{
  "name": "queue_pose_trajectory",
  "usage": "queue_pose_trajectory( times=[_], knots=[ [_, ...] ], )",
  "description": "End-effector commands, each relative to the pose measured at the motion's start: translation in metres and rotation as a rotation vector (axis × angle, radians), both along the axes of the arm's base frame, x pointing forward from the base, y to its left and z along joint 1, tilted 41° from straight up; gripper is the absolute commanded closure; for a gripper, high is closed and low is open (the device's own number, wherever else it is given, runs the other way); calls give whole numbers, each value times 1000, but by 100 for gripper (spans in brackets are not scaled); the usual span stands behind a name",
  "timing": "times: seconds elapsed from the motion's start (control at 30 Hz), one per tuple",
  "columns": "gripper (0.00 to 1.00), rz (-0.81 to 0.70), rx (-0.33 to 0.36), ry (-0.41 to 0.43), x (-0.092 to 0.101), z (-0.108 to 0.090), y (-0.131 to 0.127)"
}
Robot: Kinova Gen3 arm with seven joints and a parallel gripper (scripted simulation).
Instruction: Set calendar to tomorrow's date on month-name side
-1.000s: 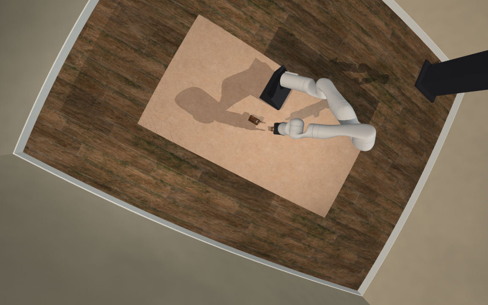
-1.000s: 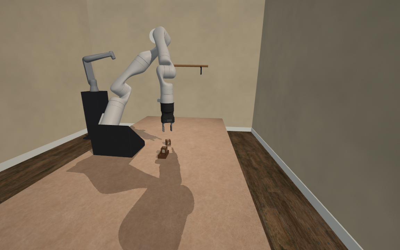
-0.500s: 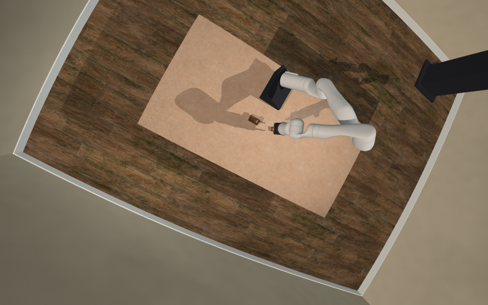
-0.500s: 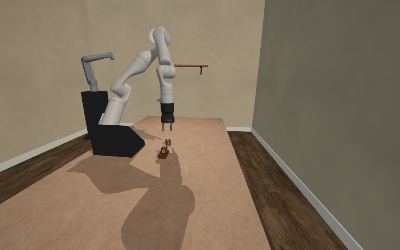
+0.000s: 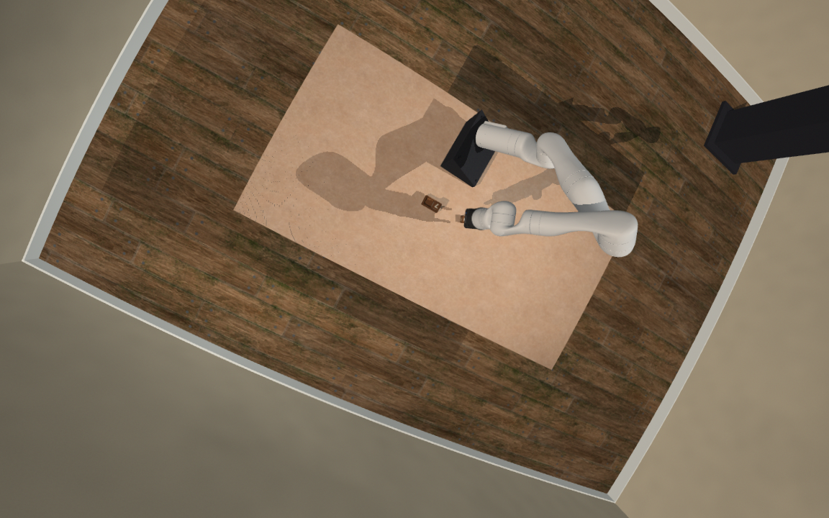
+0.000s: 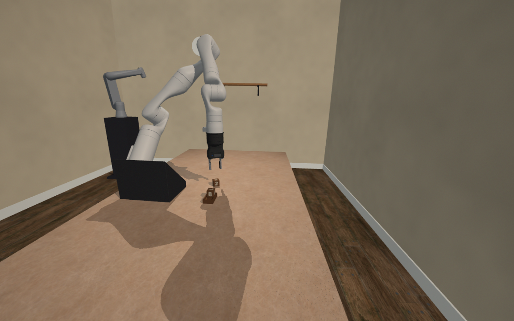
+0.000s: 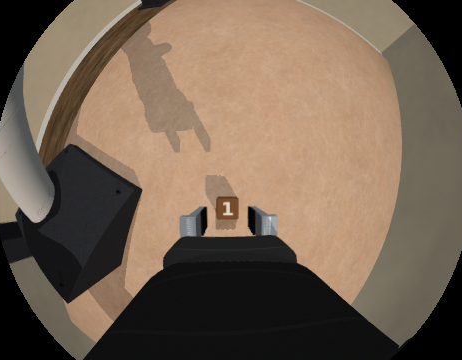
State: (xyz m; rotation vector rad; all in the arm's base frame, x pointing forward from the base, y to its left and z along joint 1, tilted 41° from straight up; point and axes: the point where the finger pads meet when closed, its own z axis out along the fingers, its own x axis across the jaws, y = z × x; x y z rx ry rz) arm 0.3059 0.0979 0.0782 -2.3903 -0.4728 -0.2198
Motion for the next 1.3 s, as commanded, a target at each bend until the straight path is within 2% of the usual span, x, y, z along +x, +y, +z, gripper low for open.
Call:
queue_pose_trajectory(
  times=[0.0, 1.27],
  knots=[
    [13, -4, 1, 5, 0, -1, 1],
    [13, -4, 1, 5, 2, -33, 31]
  ],
)
